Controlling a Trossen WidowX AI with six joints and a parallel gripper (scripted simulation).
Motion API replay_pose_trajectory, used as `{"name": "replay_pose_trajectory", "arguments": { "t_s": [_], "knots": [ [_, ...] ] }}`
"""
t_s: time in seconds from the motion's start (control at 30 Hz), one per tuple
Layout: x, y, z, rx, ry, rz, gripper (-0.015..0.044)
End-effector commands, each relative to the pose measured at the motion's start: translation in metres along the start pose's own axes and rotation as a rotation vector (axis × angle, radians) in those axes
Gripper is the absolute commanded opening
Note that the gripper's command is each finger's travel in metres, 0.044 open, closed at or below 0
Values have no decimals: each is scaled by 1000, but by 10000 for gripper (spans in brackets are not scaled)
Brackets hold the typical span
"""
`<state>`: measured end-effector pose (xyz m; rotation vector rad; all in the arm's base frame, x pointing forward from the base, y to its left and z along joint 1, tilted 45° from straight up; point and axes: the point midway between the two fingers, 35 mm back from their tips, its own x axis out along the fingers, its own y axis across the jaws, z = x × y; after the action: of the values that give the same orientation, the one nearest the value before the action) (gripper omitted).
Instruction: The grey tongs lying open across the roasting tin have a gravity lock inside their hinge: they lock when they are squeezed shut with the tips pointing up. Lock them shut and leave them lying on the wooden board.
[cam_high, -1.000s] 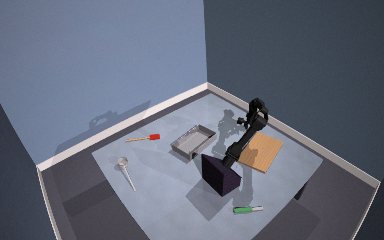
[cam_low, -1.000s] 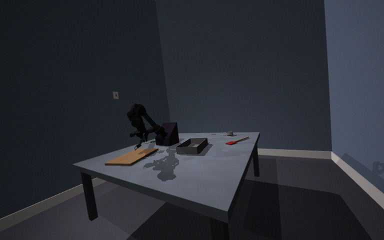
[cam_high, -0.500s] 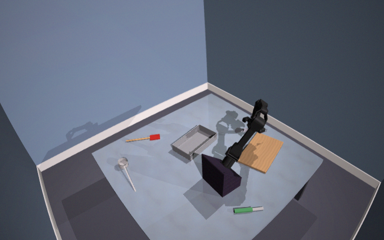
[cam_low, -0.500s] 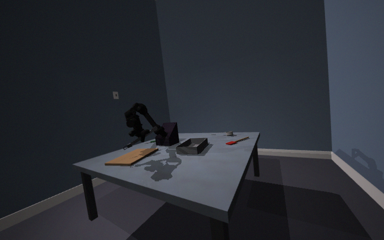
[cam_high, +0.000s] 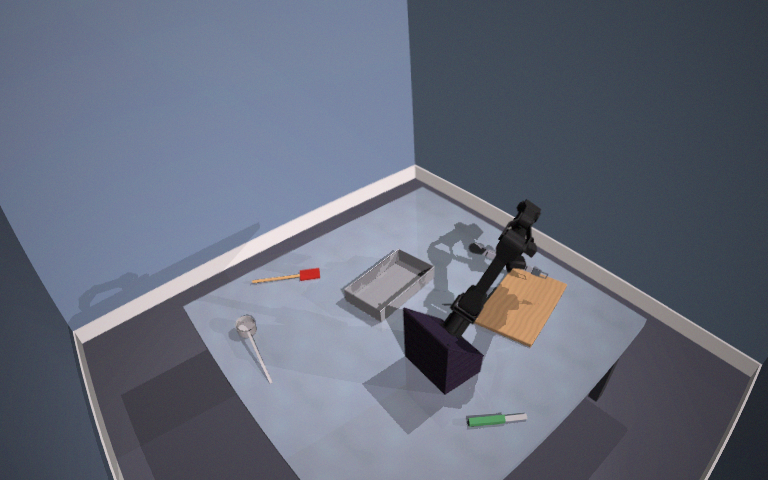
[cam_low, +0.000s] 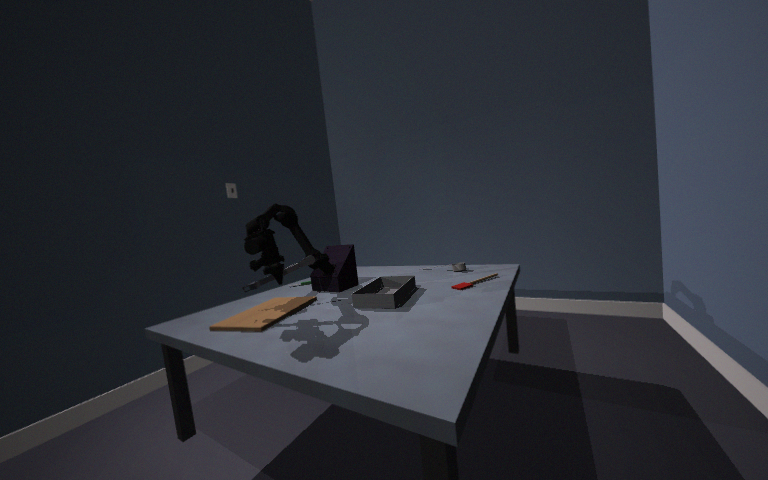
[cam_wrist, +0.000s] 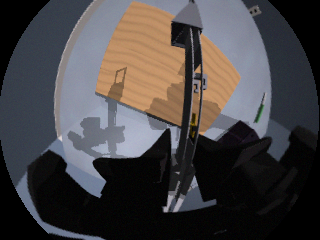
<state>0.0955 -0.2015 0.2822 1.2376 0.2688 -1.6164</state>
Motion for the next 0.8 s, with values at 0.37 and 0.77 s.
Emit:
{"name": "replay_pose_trajectory", "arguments": {
  "t_s": [0.37, 0.77],
  "knots": [
    [-10, -14, 18, 679, -11, 46, -150],
    [-18, -25, 31, 1189, -12, 85, -150]
  ]
}}
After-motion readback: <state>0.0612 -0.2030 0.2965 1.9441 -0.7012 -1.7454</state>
